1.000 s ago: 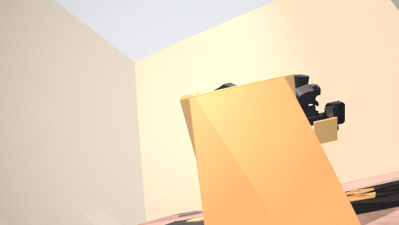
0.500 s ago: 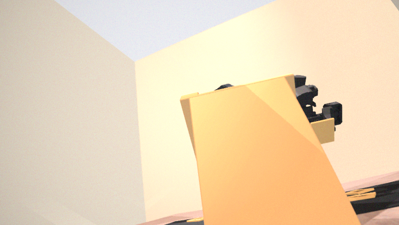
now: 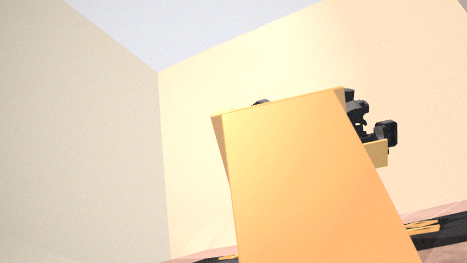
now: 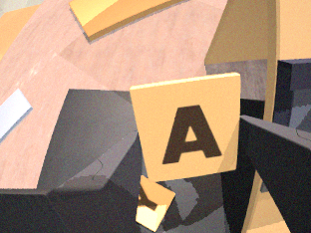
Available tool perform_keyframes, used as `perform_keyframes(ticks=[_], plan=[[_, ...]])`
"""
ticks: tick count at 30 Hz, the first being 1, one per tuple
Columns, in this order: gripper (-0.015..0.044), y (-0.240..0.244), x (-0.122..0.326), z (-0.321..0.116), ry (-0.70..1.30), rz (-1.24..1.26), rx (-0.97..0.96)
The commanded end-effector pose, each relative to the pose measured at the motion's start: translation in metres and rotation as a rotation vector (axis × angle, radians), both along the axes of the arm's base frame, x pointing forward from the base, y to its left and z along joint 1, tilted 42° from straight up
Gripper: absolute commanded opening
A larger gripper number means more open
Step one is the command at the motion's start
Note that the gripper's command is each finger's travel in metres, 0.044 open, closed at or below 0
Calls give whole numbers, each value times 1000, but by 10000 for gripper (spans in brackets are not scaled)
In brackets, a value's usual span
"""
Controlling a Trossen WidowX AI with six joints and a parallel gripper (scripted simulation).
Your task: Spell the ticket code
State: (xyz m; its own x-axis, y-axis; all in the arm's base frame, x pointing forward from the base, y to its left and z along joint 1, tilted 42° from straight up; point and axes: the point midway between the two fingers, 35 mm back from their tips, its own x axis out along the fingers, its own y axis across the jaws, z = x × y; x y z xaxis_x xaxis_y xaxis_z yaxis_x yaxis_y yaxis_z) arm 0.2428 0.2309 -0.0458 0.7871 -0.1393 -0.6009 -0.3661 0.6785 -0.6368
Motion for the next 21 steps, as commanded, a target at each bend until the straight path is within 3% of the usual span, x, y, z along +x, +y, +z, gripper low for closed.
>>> perform_keyframes(ticks=[1, 21], plan=[[0, 0, 1, 4, -1, 4, 8], [0, -7, 5, 10, -1, 4, 8]])
